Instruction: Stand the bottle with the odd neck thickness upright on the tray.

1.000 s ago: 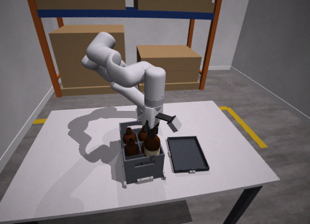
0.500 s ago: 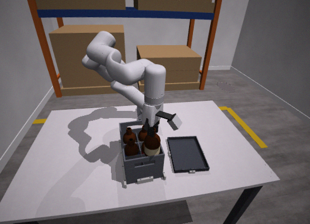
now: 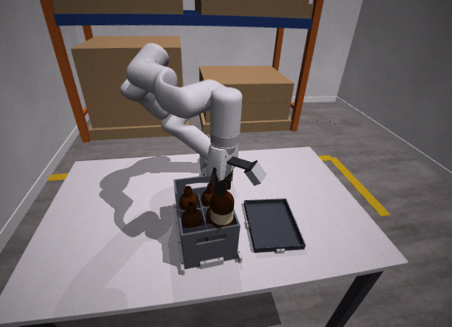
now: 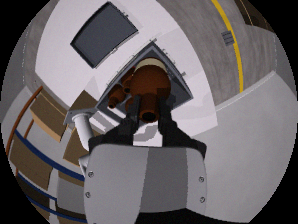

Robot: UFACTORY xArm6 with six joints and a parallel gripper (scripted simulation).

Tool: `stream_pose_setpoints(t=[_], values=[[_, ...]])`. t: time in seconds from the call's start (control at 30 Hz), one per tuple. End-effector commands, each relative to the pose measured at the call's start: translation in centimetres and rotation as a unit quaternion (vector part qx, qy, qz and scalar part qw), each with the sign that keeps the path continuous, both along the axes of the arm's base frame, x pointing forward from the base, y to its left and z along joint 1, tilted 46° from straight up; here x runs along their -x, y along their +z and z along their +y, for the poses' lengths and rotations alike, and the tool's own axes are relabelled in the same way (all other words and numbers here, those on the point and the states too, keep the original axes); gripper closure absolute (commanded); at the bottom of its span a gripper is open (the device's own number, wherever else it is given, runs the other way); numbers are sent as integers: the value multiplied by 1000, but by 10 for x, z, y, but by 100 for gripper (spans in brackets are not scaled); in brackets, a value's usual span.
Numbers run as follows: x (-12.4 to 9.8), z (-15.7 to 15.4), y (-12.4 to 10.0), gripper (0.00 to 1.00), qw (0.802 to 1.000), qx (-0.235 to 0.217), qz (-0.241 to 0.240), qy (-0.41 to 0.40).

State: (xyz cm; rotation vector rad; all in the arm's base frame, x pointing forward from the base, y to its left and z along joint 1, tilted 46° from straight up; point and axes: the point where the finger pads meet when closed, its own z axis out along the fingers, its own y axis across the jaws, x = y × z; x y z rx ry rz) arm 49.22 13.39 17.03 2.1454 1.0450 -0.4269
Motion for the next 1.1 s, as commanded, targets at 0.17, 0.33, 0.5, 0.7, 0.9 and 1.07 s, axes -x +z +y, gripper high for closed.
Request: stream_pose_setpoints(t=[0.17,0.33,0.5,0.7,0.9,1.07], values=[[0,7,7,100,1000,-1,-2,1],[0,9,9,100,1000,-1,-2,1],[0,10,10,100,1000,-1,-2,1],[0,11,11,100,1000,-1,-2,1],[0,11,11,100,1000,-1,-2,1],[0,11,11,100,1000,-1,-2,1]])
